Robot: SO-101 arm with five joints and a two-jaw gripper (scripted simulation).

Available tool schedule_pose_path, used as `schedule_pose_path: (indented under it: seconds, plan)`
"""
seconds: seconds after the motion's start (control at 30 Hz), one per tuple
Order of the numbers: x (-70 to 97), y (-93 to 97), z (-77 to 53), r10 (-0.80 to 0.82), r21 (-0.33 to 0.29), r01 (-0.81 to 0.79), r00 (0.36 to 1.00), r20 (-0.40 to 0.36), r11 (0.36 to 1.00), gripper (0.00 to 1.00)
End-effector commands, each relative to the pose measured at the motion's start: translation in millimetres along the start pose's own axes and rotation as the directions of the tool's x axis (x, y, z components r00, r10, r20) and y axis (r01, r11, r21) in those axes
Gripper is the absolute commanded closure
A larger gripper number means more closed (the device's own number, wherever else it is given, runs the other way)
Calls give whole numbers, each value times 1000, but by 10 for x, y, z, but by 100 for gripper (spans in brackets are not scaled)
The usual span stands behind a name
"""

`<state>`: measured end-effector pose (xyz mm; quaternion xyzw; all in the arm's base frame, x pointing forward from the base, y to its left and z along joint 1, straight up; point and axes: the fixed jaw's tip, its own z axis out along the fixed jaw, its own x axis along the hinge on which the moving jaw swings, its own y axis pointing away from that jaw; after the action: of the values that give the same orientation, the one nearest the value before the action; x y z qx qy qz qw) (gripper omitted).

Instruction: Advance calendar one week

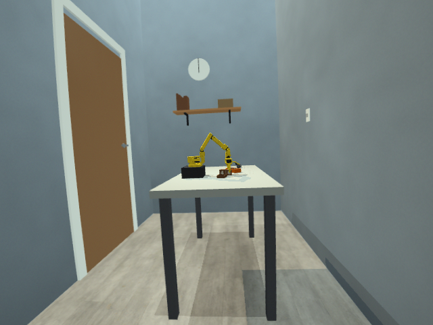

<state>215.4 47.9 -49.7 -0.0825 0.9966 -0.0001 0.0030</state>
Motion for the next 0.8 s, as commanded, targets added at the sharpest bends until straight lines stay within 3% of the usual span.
schedule_pose_path:
  seconds: [0.0,0.2,0.77]
  plan:
    - [46,-21,45,1,-1,-1,1000,-21,1000,73]
    - [46,-21,45,1,-1,-1,1000,-21,1000,77]
    - [46,-21,45,1,-1,-1,1000,-21,1000,98]
